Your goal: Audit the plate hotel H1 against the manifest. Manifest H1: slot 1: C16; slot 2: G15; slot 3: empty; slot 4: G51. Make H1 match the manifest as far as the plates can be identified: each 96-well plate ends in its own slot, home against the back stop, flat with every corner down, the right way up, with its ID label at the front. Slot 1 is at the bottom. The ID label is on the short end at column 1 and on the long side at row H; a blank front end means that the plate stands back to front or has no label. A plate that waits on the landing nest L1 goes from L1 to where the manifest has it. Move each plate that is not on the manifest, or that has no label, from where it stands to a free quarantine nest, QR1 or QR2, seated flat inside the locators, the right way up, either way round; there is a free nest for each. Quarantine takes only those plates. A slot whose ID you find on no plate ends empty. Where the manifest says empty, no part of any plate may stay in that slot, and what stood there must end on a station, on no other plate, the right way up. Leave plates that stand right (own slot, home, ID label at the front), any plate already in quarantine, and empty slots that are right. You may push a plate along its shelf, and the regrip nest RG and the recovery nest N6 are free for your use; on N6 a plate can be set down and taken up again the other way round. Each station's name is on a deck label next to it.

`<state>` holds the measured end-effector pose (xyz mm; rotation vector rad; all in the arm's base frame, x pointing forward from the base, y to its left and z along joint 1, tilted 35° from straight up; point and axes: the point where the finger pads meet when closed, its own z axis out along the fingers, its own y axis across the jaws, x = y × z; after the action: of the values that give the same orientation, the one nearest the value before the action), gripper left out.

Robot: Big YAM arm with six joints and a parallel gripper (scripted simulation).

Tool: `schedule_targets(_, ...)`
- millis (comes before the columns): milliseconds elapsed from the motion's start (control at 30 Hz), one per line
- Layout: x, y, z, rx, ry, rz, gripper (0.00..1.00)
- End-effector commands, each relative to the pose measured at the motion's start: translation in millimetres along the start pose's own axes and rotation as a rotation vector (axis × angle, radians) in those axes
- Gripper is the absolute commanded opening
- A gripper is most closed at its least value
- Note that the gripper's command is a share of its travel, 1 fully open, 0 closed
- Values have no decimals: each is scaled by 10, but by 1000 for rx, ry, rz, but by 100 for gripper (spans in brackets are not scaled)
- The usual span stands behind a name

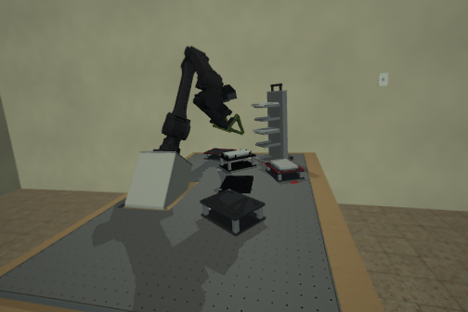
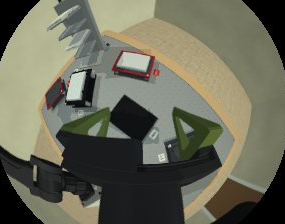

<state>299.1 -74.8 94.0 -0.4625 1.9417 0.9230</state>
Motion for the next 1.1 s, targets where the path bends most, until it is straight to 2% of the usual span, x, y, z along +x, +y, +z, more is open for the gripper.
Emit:
schedule_targets(0, 7, 32, 51, -10, 0, -7, 100)
schedule_targets(1067, -25, 65, 23, -14, 1, -8, 100)
